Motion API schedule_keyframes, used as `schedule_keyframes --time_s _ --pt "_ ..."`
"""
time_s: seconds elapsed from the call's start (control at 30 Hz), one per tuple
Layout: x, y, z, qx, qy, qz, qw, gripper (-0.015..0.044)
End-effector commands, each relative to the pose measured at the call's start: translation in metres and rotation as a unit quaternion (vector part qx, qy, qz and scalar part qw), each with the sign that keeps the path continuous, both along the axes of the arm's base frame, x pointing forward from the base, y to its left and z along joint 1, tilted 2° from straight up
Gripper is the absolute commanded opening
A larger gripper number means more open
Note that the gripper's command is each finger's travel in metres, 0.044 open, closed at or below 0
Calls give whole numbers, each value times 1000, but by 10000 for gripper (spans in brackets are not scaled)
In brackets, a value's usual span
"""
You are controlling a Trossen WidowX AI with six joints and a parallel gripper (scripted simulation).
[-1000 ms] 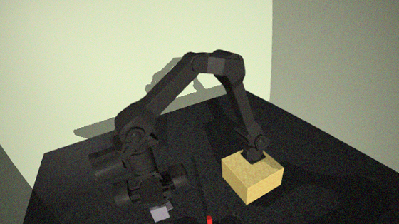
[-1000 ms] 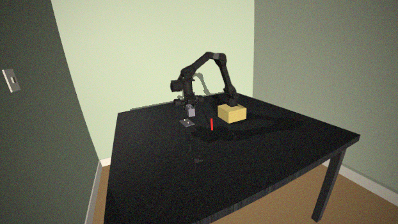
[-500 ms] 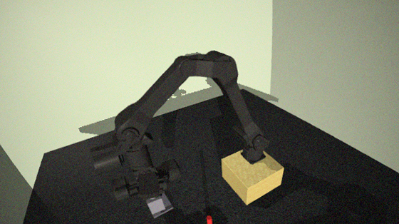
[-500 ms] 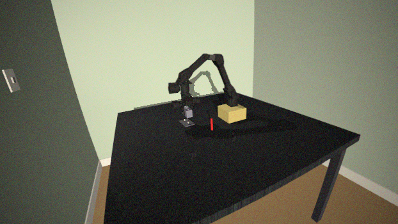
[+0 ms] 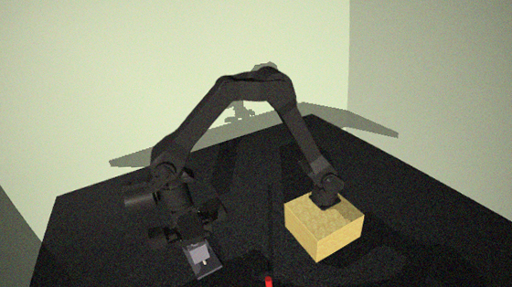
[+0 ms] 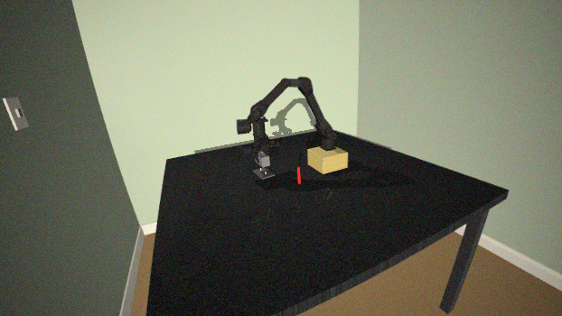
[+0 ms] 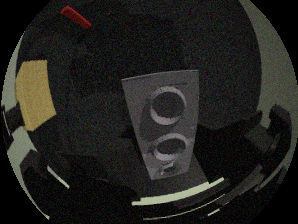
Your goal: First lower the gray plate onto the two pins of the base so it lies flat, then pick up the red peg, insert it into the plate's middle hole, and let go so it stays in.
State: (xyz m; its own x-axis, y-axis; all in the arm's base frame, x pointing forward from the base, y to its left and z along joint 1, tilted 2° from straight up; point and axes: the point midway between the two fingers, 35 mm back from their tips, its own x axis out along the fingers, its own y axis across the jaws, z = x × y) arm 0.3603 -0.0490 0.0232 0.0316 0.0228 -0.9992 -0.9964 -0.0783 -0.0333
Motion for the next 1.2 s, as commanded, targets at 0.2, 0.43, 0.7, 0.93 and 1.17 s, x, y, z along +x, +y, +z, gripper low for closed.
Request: schedule_keyframes --time_s 0.2,0.43,0.7,0.93,1.17 --pt "-4 -15 -9 1 2 15 1000 0" --pt "-4 -15 -9 1 2 15 1000 0" --pt "-4 -15 -9 1 2 15 1000 0" --pt "-4 -15 -9 1 2 15 1000 0" --pt "-4 -14 -16 1 2 15 1000 0"
